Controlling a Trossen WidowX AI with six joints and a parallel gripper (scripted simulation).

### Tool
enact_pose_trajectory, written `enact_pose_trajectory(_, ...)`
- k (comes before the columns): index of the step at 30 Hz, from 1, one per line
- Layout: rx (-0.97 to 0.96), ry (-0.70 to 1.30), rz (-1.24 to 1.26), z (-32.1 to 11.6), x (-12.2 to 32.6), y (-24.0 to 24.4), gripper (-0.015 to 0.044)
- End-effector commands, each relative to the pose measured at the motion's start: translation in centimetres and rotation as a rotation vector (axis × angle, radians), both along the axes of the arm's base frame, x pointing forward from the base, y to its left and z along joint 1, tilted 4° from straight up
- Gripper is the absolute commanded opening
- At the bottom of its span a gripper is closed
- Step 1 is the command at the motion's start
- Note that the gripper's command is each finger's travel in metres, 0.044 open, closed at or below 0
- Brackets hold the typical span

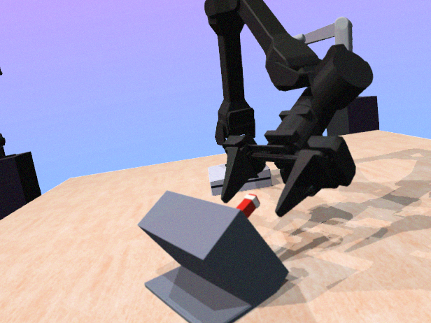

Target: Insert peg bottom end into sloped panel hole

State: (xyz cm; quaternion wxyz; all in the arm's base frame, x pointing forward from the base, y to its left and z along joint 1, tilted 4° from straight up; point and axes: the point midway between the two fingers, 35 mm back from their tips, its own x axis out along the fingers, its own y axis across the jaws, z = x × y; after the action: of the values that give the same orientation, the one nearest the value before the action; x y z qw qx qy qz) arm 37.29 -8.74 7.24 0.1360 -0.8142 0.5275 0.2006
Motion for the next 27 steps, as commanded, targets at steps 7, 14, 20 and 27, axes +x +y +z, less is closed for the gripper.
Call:
enact_pose_trajectory(7,0.004,-0.01,-0.004,0.8,-0.3,1.3,0.044)
enact_pose_trajectory(14,0.006,-0.008,-0.004,1.1,-0.7,2.3,0.044)
enact_pose_trajectory(20,0.006,-0.007,-0.003,1.4,-1.0,3.1,0.044)
enact_pose_trajectory(27,0.004,-0.007,-0.001,1.8,-1.4,4.0,0.044)
